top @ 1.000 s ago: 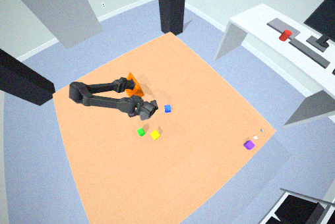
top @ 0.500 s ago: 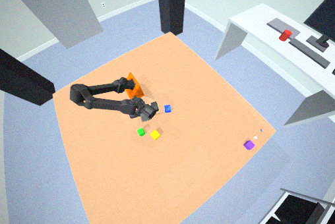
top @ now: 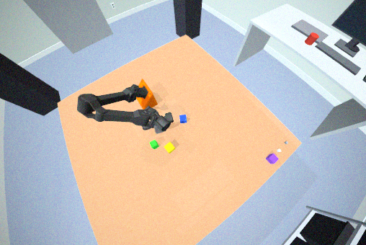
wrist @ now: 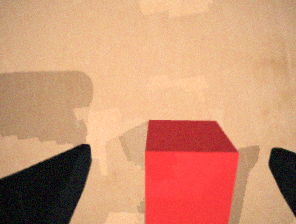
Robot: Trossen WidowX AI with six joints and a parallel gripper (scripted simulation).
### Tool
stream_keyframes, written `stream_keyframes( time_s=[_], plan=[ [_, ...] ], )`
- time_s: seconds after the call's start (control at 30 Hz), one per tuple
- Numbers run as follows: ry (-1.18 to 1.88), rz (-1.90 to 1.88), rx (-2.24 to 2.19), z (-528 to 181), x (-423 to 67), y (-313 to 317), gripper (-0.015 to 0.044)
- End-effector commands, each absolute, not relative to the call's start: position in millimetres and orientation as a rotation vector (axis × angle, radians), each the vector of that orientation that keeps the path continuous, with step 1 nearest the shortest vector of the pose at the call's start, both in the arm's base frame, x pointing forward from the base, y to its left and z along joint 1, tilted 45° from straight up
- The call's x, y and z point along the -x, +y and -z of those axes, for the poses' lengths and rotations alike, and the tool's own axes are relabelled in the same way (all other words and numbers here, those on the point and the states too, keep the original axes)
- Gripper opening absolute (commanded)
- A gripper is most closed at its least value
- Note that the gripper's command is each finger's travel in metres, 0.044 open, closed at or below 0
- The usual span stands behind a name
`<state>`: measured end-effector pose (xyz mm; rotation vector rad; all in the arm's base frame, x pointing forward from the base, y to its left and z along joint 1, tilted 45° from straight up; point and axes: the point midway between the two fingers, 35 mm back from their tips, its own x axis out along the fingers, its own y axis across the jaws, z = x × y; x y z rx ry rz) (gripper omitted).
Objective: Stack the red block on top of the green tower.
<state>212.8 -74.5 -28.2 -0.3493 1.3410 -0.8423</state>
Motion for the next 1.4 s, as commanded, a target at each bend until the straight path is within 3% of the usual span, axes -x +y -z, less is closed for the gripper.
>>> stream_keyframes(
  time_s=[0.0,0.3,0.63,0.93,1.1,1.37],
  plan=[
    [1.346,0.843,0.362,29.1,-210.9,-75.8,0.044],
    [1.346,0.843,0.362,28.8,-210.9,-75.5,0.044],
    [1.346,0.843,0.362,28.8,-210.9,-75.5,0.0177],
    [1.346,0.843,0.362,28.8,-210.9,-75.5,0.0118],
    [1.347,0.842,0.36,22.1,-211.7,-67.7,0.0],
    [1.347,0.841,0.359,-3.0,-212.1,-41.5,0.0]
  ],
)
